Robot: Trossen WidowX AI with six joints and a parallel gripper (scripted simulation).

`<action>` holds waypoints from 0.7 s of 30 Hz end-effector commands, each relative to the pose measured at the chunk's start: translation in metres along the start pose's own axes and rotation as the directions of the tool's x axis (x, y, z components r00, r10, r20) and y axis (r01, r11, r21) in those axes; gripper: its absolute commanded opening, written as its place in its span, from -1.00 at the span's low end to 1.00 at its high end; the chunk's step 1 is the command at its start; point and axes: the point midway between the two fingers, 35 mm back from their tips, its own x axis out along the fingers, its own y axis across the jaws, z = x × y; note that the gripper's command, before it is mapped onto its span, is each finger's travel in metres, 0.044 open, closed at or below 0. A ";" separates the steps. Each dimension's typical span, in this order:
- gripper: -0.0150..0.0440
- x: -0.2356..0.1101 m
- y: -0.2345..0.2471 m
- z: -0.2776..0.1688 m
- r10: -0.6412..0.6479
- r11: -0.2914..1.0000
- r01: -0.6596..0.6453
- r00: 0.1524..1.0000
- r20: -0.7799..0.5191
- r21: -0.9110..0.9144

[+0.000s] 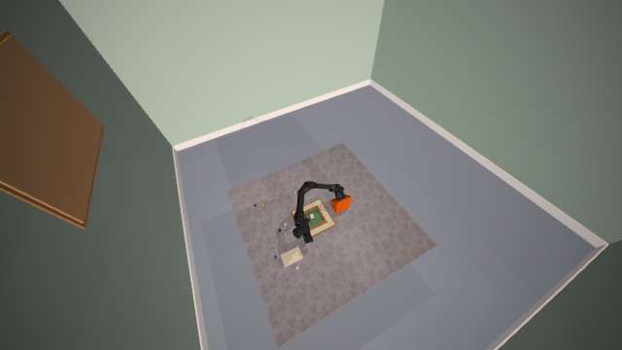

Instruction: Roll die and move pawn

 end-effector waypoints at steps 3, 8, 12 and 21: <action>-0.46 0.001 0.000 -0.001 -0.004 1.000 0.004 1.000 0.000 -0.004; -0.49 -0.008 0.000 0.001 -0.002 1.000 0.002 1.000 0.000 -0.004; -0.49 -0.035 0.002 0.004 0.001 1.000 -0.001 1.000 -0.001 -0.005; -0.49 -0.096 0.001 0.003 0.004 1.000 -0.004 1.000 -0.002 -0.005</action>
